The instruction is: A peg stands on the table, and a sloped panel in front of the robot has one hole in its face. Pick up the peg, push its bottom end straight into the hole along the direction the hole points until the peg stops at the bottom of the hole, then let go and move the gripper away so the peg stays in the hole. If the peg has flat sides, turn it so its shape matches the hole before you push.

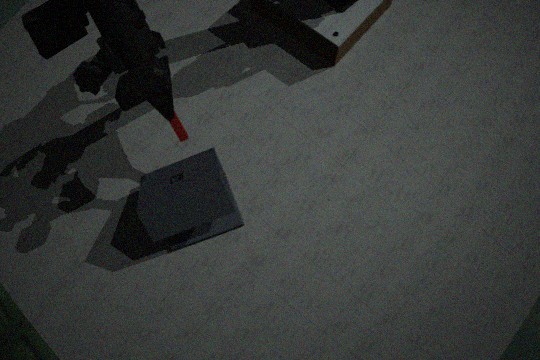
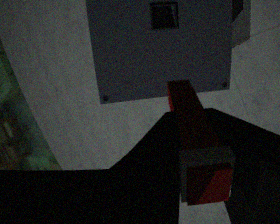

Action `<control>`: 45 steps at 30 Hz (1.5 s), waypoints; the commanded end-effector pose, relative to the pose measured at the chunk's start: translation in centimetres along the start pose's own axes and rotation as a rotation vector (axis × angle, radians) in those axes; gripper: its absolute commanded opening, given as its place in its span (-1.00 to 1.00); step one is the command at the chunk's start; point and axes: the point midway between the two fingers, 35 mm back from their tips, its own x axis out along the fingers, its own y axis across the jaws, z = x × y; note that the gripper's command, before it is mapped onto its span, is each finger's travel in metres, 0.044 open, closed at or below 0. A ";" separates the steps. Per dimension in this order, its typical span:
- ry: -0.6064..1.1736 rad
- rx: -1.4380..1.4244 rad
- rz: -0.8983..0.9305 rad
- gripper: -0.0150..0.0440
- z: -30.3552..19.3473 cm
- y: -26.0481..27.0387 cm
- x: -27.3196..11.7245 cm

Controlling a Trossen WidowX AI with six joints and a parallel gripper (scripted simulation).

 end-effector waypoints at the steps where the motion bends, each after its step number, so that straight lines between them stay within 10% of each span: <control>1: -0.009 0.001 0.021 -0.49 0.4 -0.2 -0.4; 45: -0.083 0.024 0.126 -0.49 3.0 -1.2 2.0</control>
